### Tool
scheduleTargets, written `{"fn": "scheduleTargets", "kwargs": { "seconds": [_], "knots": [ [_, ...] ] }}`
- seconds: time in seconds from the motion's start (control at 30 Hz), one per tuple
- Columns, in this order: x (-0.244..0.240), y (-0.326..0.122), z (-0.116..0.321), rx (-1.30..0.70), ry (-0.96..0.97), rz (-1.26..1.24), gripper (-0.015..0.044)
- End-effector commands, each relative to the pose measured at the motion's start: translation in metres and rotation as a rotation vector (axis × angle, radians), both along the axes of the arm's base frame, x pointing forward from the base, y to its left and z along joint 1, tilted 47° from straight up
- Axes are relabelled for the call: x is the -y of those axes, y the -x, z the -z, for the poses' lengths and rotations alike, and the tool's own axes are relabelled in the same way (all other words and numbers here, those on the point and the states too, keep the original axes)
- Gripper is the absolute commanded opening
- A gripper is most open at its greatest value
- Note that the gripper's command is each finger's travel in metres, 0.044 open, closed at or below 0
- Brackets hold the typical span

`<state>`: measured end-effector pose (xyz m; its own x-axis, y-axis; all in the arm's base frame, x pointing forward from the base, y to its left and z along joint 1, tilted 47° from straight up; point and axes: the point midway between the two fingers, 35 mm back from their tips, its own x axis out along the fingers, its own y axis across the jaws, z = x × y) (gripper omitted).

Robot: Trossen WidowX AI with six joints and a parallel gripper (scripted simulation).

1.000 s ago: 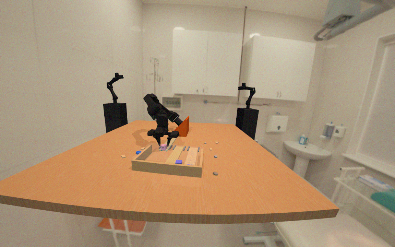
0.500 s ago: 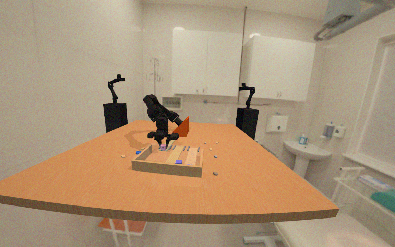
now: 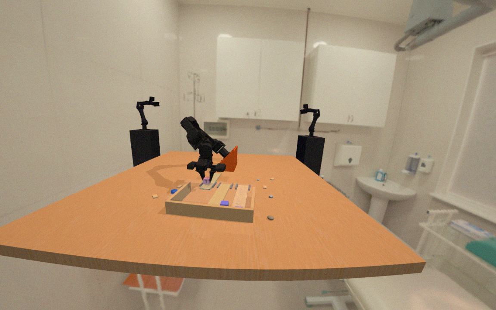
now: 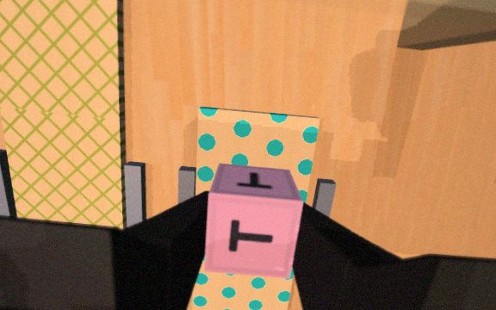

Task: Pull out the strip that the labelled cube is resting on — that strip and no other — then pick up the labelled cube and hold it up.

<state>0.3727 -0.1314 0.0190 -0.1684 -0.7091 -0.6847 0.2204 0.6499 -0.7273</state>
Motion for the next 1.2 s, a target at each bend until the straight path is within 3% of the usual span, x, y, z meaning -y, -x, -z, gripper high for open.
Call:
{"fn": "scheduleTargets", "kwargs": {
  "seconds": [0.0,0.77,1.17],
  "knots": [
    [-0.016,0.012,-0.007,0.003,-0.003,-0.007,0.0000],
    [-0.048,0.080,-0.011,-0.003,-0.002,-0.009,0.0000],
    [-0.075,0.076,-0.035,-0.003,-0.004,-0.009,0.0000]
  ]
}}
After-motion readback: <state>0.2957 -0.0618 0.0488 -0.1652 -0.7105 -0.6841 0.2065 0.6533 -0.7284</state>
